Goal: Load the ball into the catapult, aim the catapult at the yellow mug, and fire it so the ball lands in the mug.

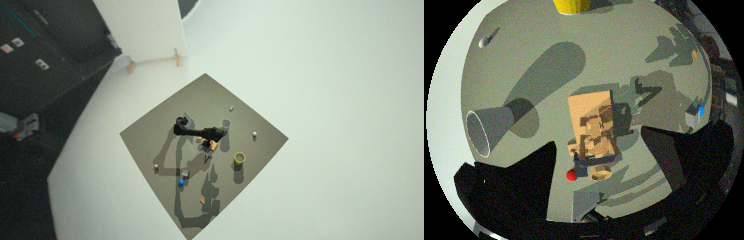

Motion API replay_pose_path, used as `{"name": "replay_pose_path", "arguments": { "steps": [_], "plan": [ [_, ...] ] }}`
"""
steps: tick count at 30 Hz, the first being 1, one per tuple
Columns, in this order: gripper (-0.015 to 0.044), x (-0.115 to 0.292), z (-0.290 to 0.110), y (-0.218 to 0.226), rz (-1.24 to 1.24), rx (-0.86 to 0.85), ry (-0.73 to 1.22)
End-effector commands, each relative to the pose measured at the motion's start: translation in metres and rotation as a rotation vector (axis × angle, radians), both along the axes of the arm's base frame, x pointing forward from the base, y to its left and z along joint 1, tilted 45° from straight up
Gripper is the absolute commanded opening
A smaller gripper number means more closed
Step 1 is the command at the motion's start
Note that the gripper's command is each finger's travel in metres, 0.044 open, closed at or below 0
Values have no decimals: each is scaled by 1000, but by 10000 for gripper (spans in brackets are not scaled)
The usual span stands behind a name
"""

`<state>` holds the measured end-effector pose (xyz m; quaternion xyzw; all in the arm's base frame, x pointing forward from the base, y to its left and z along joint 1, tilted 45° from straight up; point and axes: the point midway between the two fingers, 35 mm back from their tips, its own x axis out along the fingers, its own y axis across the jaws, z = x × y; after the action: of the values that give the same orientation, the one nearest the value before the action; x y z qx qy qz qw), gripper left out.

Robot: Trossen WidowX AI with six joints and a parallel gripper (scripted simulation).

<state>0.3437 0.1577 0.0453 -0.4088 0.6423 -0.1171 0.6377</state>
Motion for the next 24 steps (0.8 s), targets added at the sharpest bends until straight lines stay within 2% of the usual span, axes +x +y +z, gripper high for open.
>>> {"name": "replay_pose_path", "arguments": {
  "steps": [1,7,24],
  "plan": [
    [440,-5,2,-1,-4,-14,14],
    [440,1,-30,-32,-4,-15,13],
    [440,5,-46,-47,-4,-15,12]
  ]
}}
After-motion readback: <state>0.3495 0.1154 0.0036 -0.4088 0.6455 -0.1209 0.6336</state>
